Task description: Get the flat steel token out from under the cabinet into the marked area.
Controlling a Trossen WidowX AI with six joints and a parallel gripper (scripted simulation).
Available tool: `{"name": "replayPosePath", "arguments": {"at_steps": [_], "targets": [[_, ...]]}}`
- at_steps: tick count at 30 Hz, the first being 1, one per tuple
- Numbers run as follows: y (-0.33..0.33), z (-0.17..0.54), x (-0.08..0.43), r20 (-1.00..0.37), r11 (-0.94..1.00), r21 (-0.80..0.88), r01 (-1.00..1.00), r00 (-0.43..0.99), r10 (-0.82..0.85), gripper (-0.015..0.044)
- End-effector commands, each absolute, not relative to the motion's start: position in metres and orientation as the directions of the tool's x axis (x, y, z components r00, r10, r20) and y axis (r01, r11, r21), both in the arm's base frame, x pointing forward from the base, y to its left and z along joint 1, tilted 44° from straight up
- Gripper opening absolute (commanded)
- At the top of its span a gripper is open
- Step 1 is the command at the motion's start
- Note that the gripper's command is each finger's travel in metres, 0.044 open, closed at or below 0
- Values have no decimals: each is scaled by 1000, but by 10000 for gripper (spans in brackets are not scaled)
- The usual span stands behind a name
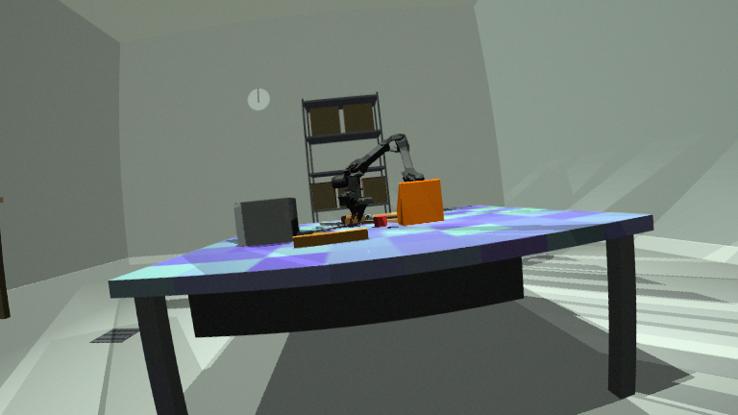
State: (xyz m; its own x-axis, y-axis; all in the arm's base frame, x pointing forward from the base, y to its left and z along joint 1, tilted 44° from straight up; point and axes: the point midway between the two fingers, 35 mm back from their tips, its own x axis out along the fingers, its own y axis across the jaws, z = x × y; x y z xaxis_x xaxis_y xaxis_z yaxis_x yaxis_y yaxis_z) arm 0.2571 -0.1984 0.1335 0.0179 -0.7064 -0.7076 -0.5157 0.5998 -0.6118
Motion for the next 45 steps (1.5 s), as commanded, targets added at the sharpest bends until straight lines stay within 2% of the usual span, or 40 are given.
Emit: {"name": "replayPosePath", "arguments": {"at_steps": [1,45], "targets": [[-201,131,257,-711,606,-611,-509,17,-703,0],[-216,150,220,-710,602,-609,-516,16,-704,0]]}}
